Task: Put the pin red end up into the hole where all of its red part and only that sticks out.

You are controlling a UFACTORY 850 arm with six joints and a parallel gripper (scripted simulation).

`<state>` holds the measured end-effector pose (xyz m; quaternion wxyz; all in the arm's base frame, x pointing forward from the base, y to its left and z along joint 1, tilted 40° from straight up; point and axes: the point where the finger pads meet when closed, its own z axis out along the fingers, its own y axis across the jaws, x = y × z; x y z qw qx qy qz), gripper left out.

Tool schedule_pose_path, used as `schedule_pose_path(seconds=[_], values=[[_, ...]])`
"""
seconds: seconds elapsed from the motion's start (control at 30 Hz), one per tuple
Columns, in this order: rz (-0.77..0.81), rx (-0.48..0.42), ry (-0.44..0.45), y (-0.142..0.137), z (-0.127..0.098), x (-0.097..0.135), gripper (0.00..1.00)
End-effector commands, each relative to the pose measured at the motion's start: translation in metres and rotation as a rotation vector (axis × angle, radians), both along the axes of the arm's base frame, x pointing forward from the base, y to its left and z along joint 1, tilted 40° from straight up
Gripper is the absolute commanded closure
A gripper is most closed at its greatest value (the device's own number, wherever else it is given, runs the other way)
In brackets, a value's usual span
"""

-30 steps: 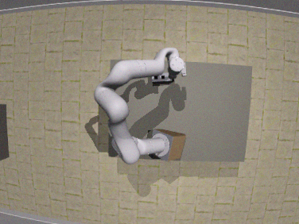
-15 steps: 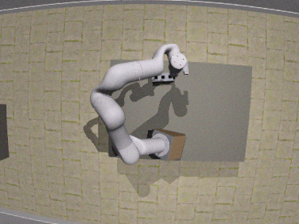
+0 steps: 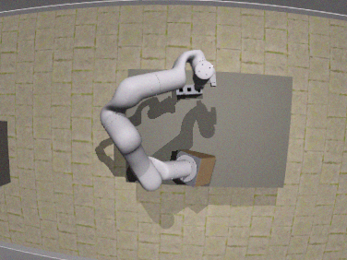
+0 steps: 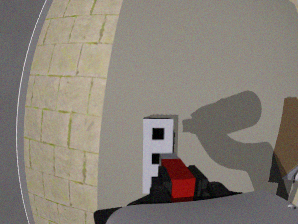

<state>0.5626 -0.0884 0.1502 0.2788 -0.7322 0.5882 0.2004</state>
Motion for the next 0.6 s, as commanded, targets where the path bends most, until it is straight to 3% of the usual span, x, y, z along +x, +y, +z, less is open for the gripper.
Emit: schedule_pose_path(seconds=[0.0,0.4,0.43,0.57], values=[[-0.001,-0.003,-0.006,0.031,0.028,-0.011,1.0],[-0.001,-0.003,-0.006,0.031,0.028,-0.011,1.0],[0.001,-0.001,-0.005,0.076,-0.025,-0.008,1.0],[0.001,-0.001,-0.005,0.089,-0.041,-0.007,1.0]])
